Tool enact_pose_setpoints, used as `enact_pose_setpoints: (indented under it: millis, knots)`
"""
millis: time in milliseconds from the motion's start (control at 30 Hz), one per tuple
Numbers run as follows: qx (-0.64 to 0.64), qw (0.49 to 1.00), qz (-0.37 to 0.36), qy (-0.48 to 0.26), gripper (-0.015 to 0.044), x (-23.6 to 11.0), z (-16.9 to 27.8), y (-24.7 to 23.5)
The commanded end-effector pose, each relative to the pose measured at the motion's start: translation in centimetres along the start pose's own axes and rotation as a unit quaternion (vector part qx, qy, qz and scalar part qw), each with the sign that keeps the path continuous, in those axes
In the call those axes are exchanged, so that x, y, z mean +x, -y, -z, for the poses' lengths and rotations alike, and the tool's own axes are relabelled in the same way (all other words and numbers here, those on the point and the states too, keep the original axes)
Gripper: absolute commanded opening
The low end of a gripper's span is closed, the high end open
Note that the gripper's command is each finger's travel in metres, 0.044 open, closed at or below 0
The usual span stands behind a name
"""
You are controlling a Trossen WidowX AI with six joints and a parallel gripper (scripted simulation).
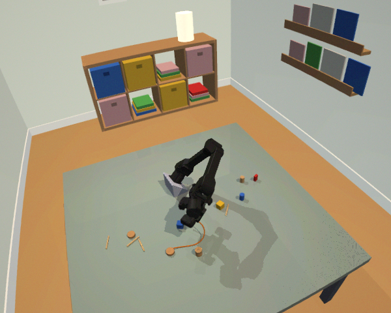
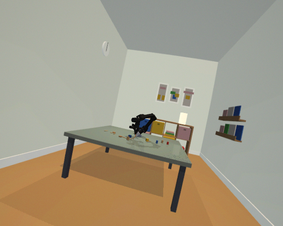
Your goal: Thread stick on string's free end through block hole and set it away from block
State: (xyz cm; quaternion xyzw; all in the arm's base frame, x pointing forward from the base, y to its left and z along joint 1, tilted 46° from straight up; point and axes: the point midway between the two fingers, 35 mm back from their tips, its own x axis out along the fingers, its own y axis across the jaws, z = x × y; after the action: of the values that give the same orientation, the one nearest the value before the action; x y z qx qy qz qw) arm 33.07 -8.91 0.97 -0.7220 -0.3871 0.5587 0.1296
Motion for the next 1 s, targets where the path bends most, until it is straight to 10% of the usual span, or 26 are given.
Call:
enact_pose_setpoints:
  millis: [0, 967]
  knots:
    - [-0.026, 1.000, 0.001, -0.003, 0.0000, 0.0, 0.5, -0.4]
    - [-0.211, 0.978, 0.002, -0.006, 0.0000, 0.4, 2.6, -3.1]
